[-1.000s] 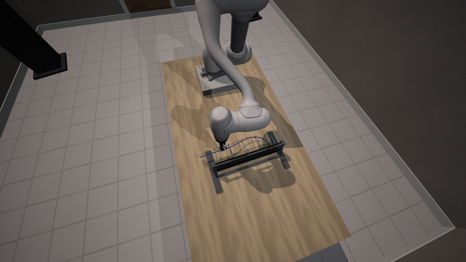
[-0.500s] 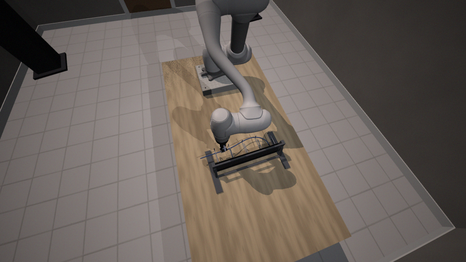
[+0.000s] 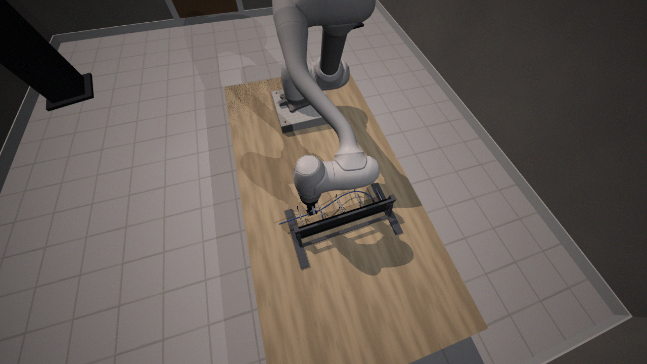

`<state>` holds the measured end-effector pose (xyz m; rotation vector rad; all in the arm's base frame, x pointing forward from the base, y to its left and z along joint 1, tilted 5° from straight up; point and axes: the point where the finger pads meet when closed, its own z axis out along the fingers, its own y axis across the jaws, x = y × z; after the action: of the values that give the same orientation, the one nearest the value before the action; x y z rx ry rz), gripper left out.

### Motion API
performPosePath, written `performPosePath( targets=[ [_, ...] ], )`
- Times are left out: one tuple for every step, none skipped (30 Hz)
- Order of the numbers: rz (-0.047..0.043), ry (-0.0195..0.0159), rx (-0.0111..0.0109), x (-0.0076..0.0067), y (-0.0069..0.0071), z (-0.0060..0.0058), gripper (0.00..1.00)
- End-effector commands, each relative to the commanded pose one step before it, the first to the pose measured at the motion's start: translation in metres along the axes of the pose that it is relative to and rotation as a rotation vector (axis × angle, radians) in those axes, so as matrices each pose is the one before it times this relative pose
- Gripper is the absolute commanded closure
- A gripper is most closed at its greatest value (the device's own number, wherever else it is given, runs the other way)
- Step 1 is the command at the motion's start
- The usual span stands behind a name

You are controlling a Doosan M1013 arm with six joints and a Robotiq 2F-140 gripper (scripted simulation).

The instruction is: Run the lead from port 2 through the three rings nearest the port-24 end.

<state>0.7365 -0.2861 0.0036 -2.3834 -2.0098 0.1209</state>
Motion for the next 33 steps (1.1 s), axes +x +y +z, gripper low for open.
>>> performPosePath(
  targets=[
    [-0.00003,0.00014,-0.0002,0.00005,0.00476,-0.00013,1.0],
    [0.0,0.0,0.0,0.0,0.00105,0.0,1.0],
    [0.0,0.0,0.0,0.0,0.00095,0.0,1.0],
    [0.0,0.0,0.0,0.0,0.00084,0.0,1.0],
    [0.0,0.0,0.0,0.0,0.00072,0.0,1.0],
    [0.0,0.0,0.0,0.0,0.00061,0.0,1.0],
    [0.0,0.0,0.0,0.0,0.0005,0.0,1.0],
    [0.0,0.0,0.0,0.0,0.0004,0.0,1.0],
    [0.0,0.0,0.0,0.0,0.0003,0.0,1.0],
    [0.0,0.0,0.0,0.0,0.00021,0.0,1.0],
    [0.0,0.0,0.0,0.0,0.00013,0.0,1.0],
    [0.0,0.0,0.0,0.0,0.00007,0.0,1.0],
    [0.0,0.0,0.0,0.0,0.0,0.0,1.0],
    [0.0,0.0,0.0,0.0,0.0,0.0,1.0],
    [0.0,0.0,0.0,0.0,0.00003,0.0,1.0],
    [0.0,0.0,0.0,0.0,0.0,0.0,1.0],
    [0.0,0.0,0.0,0.0,0.0,0.0,1.0],
    [0.0,0.0,0.0,0.0,0.0,0.0,1.0],
    [0.0,0.0,0.0,0.0,0.0,0.0,1.0],
    [0.0,0.0,0.0,0.0,0.0,0.0,1.0],
    [0.0,0.0,0.0,0.0,0.0,0.0,1.0],
    [0.0,0.0,0.0,0.0,0.0,0.0,1.0],
    [0.0,0.0,0.0,0.0,0.0,0.0,1.0],
    [0.0,0.0,0.0,0.0,0.0,0.0,1.0],
    [0.0,0.0,0.0,0.0,0.0,0.0,1.0],
    [0.0,0.0,0.0,0.0,0.0,0.0,1.0],
    [0.0,0.0,0.0,0.0,0.0,0.0,1.0],
    [0.0,0.0,0.0,0.0,0.0,0.0,1.0],
    [0.0,0.0,0.0,0.0,0.0,0.0,1.0],
    [0.0,0.0,0.0,0.0,0.0,0.0,1.0],
    [0.0,0.0,0.0,0.0,0.0,0.0,1.0],
    [0.0,0.0,0.0,0.0,0.0,0.0,1.0],
    [0.0,0.0,0.0,0.0,0.0,0.0,1.0]
  ],
)
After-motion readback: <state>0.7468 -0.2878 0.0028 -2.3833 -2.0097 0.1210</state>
